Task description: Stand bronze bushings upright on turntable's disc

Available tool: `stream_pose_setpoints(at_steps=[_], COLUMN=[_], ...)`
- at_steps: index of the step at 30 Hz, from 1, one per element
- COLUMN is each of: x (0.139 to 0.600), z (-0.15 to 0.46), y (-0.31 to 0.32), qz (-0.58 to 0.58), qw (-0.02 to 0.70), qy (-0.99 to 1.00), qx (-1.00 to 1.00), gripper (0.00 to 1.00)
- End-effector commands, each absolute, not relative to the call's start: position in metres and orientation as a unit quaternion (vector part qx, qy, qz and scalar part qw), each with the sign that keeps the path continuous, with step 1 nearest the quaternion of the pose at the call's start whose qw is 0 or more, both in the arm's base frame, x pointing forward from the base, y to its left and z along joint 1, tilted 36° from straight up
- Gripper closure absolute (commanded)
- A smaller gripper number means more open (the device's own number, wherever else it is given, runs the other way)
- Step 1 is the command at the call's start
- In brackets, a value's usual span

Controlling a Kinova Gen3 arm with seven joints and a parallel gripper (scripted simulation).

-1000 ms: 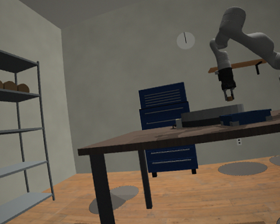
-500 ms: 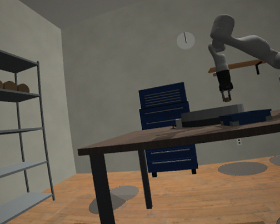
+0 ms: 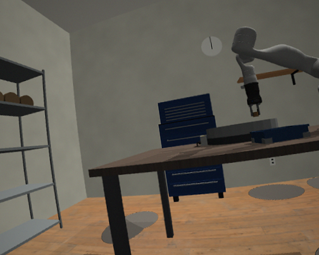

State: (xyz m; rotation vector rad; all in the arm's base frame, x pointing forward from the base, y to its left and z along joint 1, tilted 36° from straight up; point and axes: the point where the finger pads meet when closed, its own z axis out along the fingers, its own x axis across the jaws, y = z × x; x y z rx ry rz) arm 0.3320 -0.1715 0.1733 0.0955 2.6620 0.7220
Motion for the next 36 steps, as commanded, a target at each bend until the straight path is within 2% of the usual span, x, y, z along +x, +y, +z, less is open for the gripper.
stream_pose_setpoints(at_steps=[1,36], x=[0.33,0.33], z=[0.163,0.117], y=[-0.195,-0.277], qz=[0.251,0.25], qw=[0.191,0.192], qy=[0.948,0.948], qx=[0.042,0.042], gripper=[1.0,1.0])
